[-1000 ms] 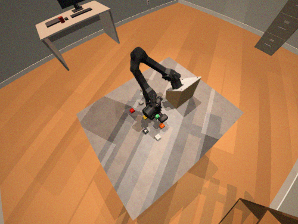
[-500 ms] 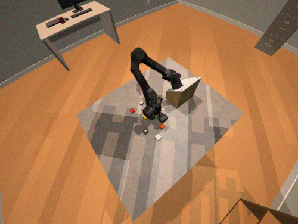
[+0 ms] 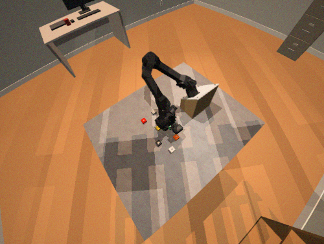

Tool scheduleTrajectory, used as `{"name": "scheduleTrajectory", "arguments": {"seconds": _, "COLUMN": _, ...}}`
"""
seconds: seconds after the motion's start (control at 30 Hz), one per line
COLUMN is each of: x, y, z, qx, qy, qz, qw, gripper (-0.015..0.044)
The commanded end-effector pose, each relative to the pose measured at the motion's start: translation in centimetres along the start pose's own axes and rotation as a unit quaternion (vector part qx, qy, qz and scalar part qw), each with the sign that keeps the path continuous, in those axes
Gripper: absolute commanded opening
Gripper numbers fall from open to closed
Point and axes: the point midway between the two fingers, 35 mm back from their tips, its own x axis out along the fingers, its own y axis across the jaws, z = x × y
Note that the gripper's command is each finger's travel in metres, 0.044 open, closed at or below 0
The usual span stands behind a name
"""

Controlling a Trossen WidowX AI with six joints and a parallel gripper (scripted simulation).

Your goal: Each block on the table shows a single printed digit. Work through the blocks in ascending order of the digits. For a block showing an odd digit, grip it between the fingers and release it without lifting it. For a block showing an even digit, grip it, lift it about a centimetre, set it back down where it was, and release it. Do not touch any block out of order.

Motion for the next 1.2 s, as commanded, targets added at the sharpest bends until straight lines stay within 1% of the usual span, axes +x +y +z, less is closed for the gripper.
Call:
{"name": "scheduleTrajectory", "arguments": {"seconds": 0.0, "x": 0.0, "y": -0.1, "z": 0.0, "qx": -0.003, "qy": -0.001, "qz": -0.002, "qw": 1.0, "gripper": 0.012}}
{"name": "scheduleTrajectory", "arguments": {"seconds": 0.43, "x": 0.0, "y": -0.1, "z": 0.0, "qx": -0.003, "qy": -0.001, "qz": -0.002, "qw": 1.0, "gripper": 0.012}}
{"name": "scheduleTrajectory", "arguments": {"seconds": 0.77, "x": 0.0, "y": -0.1, "z": 0.0, "qx": -0.003, "qy": -0.001, "qz": -0.002, "qw": 1.0, "gripper": 0.0382}}
{"name": "scheduleTrajectory", "arguments": {"seconds": 0.8, "x": 0.0, "y": -0.1, "z": 0.0, "qx": -0.003, "qy": -0.001, "qz": -0.002, "qw": 1.0, "gripper": 0.04}}
{"name": "scheduleTrajectory", "arguments": {"seconds": 0.93, "x": -0.4, "y": 0.0, "z": 0.0, "qx": -0.001, "qy": -0.001, "qz": -0.001, "qw": 1.0, "gripper": 0.04}}
{"name": "scheduleTrajectory", "arguments": {"seconds": 1.07, "x": -3.2, "y": 0.0, "z": 0.1, "qx": -0.001, "qy": -0.001, "qz": 0.0, "qw": 1.0, "gripper": 0.04}}
{"name": "scheduleTrajectory", "arguments": {"seconds": 1.17, "x": -3.6, "y": 0.0, "z": 0.1, "qx": -0.003, "qy": -0.001, "qz": -0.001, "qw": 1.0, "gripper": 0.04}}
